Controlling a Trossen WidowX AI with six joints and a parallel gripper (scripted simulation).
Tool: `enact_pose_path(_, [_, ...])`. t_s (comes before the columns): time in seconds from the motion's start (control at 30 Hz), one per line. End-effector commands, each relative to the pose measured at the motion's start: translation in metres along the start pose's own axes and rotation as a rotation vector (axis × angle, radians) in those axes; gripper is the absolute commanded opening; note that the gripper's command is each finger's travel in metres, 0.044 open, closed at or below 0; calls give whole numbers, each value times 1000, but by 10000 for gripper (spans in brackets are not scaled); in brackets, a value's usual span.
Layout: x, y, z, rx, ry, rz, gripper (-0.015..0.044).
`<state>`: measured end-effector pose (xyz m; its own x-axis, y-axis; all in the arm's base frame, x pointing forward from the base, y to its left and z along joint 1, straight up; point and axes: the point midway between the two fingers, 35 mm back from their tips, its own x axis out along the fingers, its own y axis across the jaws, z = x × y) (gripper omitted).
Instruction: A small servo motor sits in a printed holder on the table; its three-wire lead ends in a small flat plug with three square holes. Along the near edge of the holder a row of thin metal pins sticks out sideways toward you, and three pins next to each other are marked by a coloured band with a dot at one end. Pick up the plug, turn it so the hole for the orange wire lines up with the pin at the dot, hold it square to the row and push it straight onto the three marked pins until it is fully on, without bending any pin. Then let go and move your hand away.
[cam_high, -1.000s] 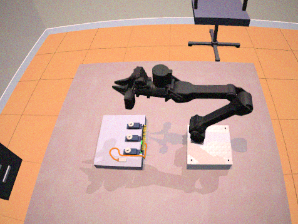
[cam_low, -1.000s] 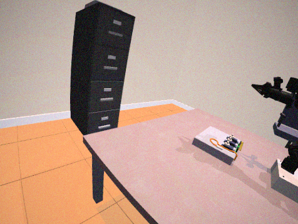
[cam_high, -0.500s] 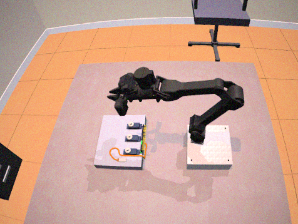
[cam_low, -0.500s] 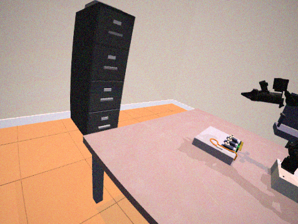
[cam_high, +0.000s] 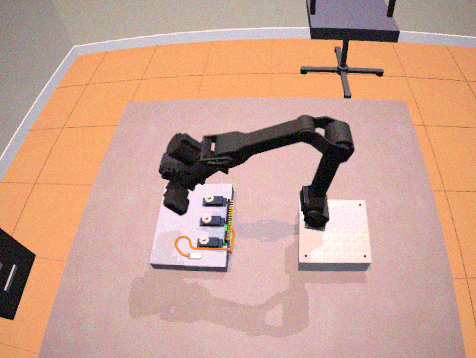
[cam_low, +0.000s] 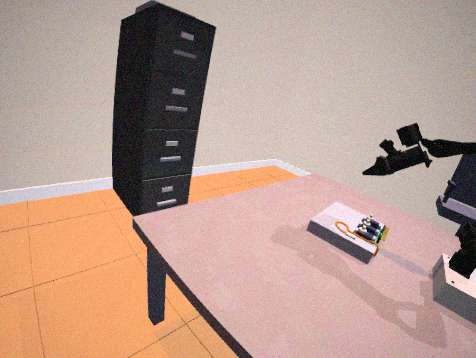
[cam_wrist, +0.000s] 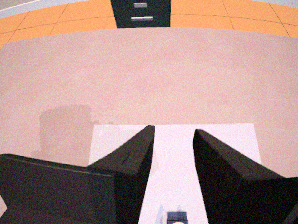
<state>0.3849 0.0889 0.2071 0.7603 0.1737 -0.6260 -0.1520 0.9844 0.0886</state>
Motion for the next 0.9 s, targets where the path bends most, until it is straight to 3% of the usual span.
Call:
enact_pose_path(0.0, [16,15,-14,-2,117,18,115])
enact_pose_path(0.7, [74,86,-126,-101,809,-23,115])
enact_pose_path(0.87, [75,90,-134,-112,856,-33,115])
